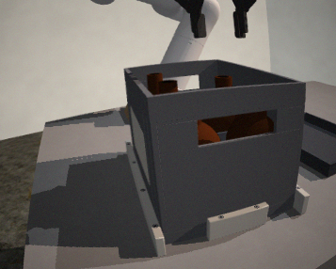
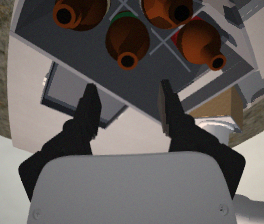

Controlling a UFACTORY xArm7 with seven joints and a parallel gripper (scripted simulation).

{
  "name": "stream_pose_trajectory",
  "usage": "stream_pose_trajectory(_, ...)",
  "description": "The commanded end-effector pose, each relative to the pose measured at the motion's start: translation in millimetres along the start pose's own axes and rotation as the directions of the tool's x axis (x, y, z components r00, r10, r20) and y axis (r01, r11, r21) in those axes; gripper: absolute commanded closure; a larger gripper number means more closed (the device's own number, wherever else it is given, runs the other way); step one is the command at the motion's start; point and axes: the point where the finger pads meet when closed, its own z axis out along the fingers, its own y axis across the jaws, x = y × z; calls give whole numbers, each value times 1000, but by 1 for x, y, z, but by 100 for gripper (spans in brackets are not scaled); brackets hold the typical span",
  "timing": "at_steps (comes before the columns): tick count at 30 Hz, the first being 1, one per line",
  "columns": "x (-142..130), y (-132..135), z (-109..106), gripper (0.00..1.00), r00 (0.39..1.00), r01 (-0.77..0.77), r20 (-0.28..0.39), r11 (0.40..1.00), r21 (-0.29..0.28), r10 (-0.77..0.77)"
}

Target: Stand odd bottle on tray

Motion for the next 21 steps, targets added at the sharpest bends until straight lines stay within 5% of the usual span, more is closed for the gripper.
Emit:
stream_pose_trajectory(1,1,0,0,35,1000,0,-3,1000,2,0)
stream_pose_trajectory(21,1,-1,20,35,1000,0,-3,1000,2,0)
